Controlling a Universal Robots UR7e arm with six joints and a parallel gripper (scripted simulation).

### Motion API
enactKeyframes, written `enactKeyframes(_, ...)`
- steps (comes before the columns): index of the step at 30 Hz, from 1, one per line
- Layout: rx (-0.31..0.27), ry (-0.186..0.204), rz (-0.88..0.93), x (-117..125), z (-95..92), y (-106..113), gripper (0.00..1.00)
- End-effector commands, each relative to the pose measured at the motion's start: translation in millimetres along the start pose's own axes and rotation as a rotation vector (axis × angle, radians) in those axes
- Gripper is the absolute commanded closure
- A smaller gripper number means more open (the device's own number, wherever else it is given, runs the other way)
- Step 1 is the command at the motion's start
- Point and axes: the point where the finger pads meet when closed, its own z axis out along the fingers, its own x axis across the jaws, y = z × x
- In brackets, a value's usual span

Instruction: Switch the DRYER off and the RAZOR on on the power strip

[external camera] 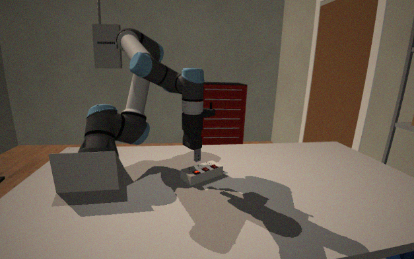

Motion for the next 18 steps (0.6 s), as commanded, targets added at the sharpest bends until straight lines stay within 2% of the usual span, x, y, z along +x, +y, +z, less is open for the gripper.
enactKeyframes(1, 0.0, 0.001, 0.0, 0, 3.6, 0, 1.0)
enactKeyframes(18, 0.0, 0.001, 0.0, 1, 22.7, -1, 1.0)
